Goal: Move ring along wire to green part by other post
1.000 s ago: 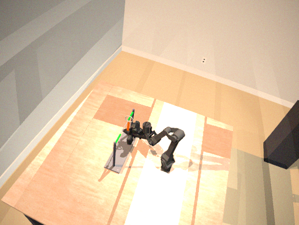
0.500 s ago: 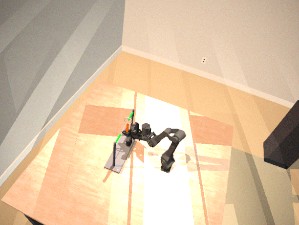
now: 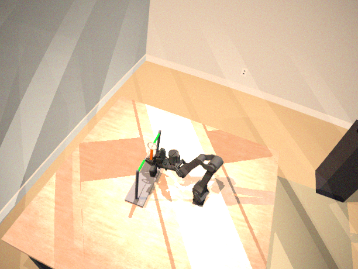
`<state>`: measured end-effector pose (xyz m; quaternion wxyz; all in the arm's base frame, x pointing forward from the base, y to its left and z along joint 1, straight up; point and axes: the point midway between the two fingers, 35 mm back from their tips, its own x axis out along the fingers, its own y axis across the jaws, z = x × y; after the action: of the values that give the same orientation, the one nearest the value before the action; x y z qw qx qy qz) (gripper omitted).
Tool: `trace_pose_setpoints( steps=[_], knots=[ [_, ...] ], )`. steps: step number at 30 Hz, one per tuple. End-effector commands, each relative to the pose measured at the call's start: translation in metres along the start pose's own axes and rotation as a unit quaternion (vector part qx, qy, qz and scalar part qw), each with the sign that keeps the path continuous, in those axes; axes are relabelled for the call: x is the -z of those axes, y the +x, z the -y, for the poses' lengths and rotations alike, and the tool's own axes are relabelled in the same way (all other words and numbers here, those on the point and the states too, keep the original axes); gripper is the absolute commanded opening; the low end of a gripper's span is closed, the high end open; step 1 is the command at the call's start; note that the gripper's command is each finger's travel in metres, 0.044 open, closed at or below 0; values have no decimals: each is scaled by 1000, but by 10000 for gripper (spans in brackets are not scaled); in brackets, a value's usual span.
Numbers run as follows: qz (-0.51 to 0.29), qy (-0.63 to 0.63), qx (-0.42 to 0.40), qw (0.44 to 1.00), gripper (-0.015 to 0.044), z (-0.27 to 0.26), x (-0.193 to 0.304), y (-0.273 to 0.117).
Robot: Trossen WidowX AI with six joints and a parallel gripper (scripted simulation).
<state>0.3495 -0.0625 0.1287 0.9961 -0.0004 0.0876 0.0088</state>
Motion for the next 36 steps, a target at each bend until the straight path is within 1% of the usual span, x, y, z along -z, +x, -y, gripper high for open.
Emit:
trace_pose_setpoints(
  steps=[1,36],
  knots=[
    [5,2,3,1000,-150,-4,-4,-1],
    [5,27,16,1000,-150,-44,-6,0]
  ],
)
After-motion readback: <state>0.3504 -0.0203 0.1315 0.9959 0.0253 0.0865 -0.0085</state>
